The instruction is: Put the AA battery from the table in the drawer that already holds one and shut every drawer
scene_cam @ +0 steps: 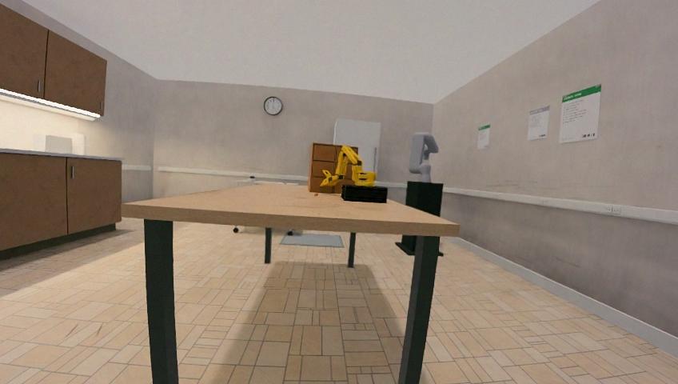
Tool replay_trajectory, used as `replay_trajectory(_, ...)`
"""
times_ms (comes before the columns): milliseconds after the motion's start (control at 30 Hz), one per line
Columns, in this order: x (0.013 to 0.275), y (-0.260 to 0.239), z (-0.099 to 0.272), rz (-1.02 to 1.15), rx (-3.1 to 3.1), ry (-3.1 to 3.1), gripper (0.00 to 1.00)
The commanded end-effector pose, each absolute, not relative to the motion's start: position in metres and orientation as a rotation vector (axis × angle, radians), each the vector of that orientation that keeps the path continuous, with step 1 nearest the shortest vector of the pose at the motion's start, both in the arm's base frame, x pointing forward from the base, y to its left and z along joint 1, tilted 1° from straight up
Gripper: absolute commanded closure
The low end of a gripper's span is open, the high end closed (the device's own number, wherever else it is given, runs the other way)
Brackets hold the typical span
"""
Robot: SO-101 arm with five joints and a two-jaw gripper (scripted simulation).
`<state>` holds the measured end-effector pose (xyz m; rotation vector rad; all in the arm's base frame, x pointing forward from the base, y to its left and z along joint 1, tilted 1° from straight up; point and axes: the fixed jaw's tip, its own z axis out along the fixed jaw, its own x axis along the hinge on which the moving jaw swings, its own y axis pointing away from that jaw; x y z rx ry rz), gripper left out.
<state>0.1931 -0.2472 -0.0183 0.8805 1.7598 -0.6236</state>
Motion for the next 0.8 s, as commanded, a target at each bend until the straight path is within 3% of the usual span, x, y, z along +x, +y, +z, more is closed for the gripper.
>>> replay_trajectory(0, 0.1938, -0.2541, -0.0157, -0.634, 0.888, 1.742, 1.00)
replay_trajectory(767, 0.1967, -0.2558, -0.0173, -0.627, 0.888, 1.758, 1.00)
